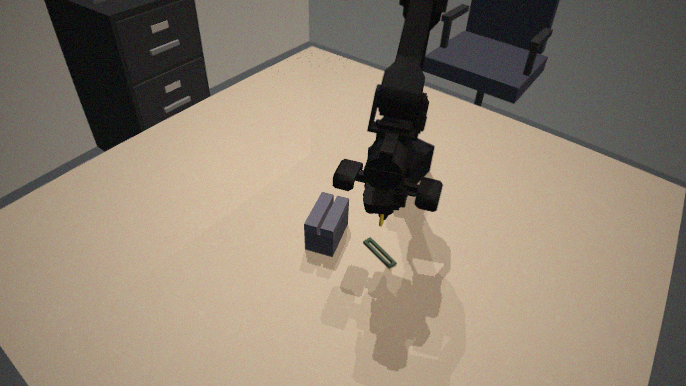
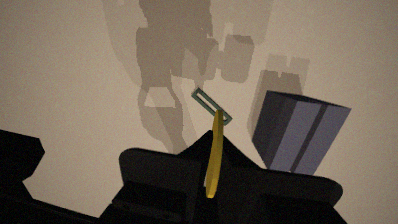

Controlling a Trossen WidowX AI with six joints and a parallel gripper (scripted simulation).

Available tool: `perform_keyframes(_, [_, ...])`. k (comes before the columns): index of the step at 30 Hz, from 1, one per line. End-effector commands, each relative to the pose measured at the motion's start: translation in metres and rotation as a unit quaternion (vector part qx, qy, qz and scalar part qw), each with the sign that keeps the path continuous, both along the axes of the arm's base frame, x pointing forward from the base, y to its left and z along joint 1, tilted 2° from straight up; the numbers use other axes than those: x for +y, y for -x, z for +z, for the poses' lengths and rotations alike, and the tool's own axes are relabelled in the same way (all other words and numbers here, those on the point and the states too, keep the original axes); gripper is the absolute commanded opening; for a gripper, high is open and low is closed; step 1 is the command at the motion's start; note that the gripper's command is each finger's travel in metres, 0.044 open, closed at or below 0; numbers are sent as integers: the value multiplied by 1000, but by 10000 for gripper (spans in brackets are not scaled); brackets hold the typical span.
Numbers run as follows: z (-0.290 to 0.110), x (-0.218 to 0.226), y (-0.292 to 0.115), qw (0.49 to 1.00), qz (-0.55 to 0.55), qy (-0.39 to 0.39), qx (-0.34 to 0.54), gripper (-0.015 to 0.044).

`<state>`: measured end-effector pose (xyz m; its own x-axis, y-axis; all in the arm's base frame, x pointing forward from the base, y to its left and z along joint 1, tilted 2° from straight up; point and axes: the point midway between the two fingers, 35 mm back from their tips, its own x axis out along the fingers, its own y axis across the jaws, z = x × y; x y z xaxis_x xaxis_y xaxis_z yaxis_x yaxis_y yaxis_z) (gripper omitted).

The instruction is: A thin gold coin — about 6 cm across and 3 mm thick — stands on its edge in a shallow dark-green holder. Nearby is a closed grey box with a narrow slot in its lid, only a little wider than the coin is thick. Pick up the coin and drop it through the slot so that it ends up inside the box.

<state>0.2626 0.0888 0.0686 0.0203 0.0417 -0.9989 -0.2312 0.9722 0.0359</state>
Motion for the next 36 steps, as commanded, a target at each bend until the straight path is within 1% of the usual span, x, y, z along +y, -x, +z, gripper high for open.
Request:
perform_keyframes(1, [0, -8, -4, 1000, -1, -1, 0, 0])
perform_keyframes(36, [-3, -100, -17, 1000, -2, 3, -1, 0])
